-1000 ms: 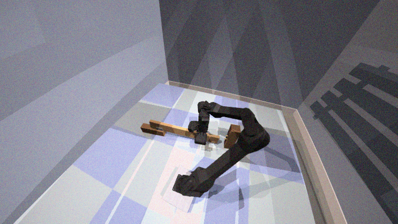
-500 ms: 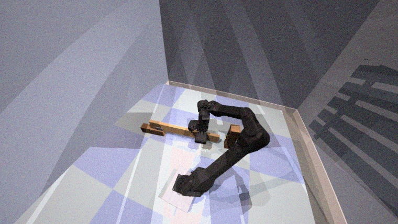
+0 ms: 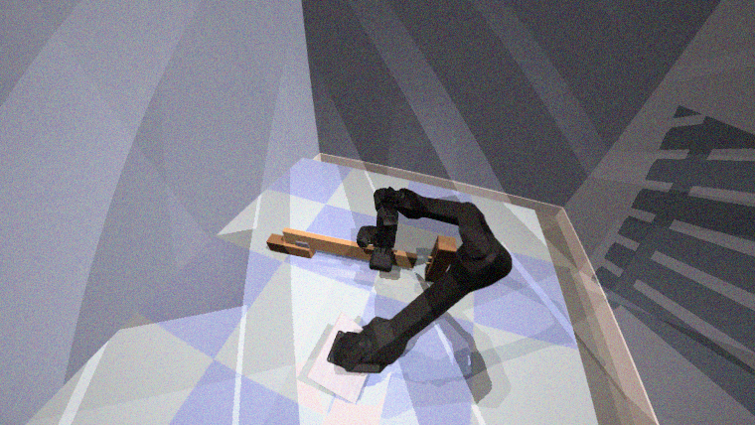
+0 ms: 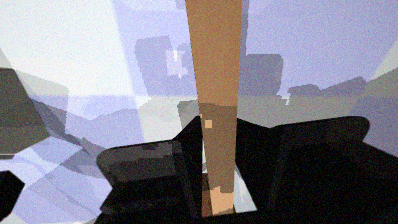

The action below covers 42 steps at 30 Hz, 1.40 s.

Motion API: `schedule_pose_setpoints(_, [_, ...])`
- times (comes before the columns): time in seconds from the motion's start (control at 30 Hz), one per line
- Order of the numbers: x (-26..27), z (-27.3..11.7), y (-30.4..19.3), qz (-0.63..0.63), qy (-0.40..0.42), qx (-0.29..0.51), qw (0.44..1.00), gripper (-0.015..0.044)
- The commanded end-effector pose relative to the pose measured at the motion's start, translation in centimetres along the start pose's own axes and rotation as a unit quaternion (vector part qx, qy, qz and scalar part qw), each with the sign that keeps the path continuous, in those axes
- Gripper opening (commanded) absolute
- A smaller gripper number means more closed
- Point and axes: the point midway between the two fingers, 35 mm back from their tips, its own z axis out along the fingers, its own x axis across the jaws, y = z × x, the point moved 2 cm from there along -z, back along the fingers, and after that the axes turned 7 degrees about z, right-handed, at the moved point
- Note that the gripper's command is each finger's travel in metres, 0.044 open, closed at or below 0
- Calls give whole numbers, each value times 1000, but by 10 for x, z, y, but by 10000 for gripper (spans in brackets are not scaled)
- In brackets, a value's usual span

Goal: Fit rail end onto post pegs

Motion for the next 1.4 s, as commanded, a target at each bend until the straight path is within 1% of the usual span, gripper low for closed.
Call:
schedule_pose_setpoints(0.0, [-4, -9, 2, 1, -8, -8, 1000, 0])
schedule_pose_setpoints(0.83, [-3, -21, 2, 1, -8, -8, 1000, 0])
schedule_pose_setpoints(1.37, [-2, -15, 2, 1, -8, -8, 1000, 0])
